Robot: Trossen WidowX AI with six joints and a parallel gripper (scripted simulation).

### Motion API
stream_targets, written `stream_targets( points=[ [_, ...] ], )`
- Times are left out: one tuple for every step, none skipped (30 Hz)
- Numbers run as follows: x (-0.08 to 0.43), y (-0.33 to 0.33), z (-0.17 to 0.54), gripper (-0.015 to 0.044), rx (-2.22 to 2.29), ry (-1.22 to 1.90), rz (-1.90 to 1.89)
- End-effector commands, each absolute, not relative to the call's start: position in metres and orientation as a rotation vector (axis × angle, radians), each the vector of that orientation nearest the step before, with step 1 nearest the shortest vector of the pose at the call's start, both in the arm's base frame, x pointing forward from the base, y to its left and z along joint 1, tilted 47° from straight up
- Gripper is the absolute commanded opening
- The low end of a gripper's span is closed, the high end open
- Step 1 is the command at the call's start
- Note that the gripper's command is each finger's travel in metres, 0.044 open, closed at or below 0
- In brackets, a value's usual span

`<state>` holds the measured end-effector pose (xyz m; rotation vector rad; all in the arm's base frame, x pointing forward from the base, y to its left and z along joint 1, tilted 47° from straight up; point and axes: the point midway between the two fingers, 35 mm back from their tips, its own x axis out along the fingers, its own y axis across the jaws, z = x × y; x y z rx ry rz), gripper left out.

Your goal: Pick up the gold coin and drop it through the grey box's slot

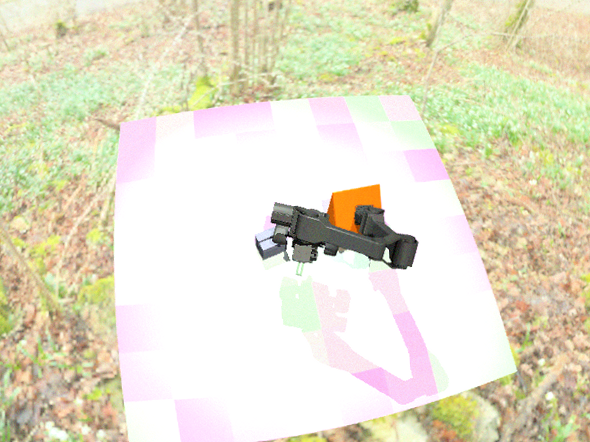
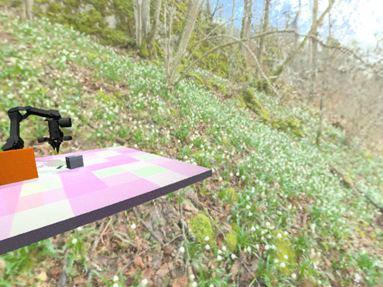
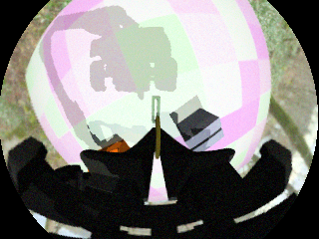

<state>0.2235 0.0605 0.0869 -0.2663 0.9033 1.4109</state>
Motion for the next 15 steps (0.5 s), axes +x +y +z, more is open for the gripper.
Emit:
stream_targets(
  points=[
    [0.2256, 0.0581, 0.0900, 0.0000, -0.218, 0.951, 1.370],
    [0.2259, 0.0581, 0.0900, 0.0000, -0.192, 0.974, 1.352],
    [0.2262, 0.0581, 0.0901, 0.0000, -0.166, 0.996, 1.335],
    [0.2266, 0.0582, 0.0901, 0.0000, -0.140, 1.018, 1.317],
    [0.2269, 0.0582, 0.0902, 0.0000, -0.114, 1.040, 1.299],
    [0.2272, 0.0583, 0.0902, 0.0000, -0.088, 1.062, 1.280],
    [0.2276, 0.0583, 0.0902, 0.0000, -0.062, 1.084, 1.262],
    [0.2279, 0.0584, 0.0903, 0.0000, -0.036, 1.105, 1.243],
    [0.2282, 0.0584, 0.0903, 0.0000, -0.010, 1.126, 1.224],
    [0.2286, 0.0585, 0.0904, 0.0000, 0.016, 1.147, 1.204],
    [0.2289, 0.0585, 0.0904, 0.0000, 0.042, 1.167, 1.184],
    [0.2292, 0.0586, 0.0905, 0.0000, 0.068, 1.188, 1.164],
    [0.2296, 0.0586, 0.0905, 0.0000, 0.094, 1.208, 1.144],
    [0.2299, 0.0586, 0.0906, 0.0000, 0.120, 1.227, 1.124],
    [0.2302, 0.0587, 0.0906, 0.0000, 0.146, 1.247, 1.103]
  ],
)
